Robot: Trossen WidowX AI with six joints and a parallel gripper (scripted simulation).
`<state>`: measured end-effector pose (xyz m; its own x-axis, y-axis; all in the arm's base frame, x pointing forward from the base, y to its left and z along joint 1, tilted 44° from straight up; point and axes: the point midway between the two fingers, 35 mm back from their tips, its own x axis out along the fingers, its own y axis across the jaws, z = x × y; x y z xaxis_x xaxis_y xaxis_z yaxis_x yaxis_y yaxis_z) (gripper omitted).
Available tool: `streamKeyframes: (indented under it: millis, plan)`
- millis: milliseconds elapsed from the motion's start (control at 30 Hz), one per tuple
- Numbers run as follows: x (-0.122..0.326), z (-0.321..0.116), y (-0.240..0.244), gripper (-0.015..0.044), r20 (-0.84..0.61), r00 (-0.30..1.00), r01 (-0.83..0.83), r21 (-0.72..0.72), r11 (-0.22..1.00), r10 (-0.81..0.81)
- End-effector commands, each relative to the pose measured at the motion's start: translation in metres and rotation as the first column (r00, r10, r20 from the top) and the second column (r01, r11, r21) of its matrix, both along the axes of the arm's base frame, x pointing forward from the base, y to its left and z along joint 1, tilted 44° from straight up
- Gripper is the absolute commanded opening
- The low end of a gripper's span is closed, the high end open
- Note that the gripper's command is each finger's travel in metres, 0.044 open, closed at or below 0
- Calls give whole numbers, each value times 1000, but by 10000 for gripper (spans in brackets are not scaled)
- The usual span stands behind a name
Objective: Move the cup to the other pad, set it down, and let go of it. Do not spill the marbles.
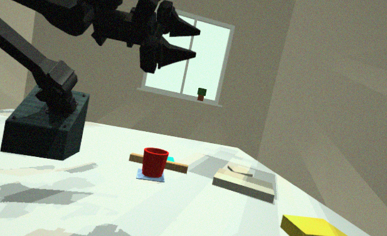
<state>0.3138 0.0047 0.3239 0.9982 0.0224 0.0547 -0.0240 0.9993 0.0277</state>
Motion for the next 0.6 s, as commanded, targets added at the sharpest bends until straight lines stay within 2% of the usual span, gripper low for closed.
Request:
streamKeyframes:
  millis: [0,133,300,433,567]
  plan:
    - [2,-3,0,374,-14,1000,4,-6,1000,-4]
    - [27,-66,-4,269,-289,953,43,-169,985,-91]
    - [34,-160,-8,148,-628,739,-91,-450,888,-243]
    - [18,-222,-13,148,-777,495,-347,-587,731,-389]
    - [-9,-265,-21,148,-794,250,-656,-559,506,-553]
